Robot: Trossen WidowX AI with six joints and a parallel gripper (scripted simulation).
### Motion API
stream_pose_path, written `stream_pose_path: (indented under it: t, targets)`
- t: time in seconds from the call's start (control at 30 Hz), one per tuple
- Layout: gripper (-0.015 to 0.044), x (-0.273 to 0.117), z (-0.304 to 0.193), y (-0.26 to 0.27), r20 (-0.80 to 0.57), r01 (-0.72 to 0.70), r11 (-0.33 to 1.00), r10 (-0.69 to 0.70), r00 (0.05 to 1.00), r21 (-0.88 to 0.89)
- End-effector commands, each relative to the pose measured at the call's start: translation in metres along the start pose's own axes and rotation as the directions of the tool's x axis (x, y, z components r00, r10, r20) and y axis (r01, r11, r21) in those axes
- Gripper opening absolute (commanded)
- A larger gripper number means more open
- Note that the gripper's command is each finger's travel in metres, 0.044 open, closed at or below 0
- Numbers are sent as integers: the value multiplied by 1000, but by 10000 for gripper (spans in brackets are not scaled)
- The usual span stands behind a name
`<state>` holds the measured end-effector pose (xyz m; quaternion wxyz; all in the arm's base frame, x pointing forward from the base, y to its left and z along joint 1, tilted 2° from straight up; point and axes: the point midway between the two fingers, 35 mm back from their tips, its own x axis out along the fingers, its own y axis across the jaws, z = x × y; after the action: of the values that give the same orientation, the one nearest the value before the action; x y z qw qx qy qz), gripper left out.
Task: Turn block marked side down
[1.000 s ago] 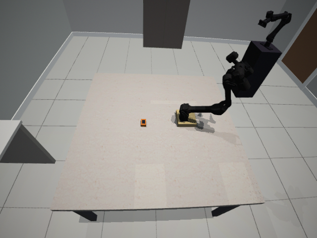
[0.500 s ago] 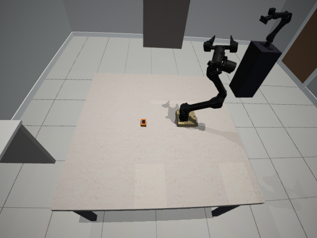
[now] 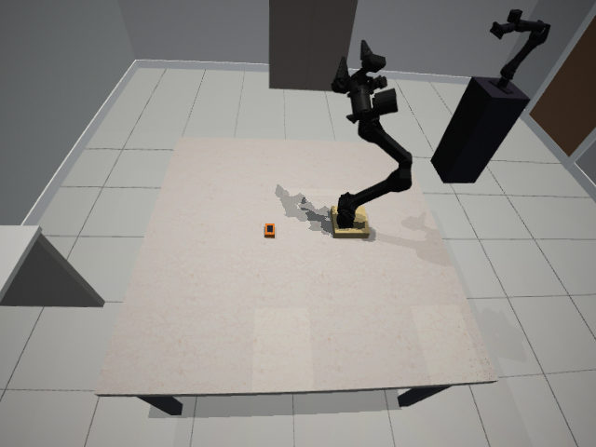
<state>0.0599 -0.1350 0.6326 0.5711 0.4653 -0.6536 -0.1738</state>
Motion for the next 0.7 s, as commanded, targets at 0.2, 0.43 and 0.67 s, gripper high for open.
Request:
stream_pose_path:
  t: [0.2, 0.43, 0.67]
  targets:
    - [440, -11, -121, -106, -353, 78, 916, -229, 907, -394]
    - [440, -51, -187, -188, -518, 10, 763, -448, 729, -646]
    - [440, -117, -230, -271, -589, -164, 588, -665, 460, -792]
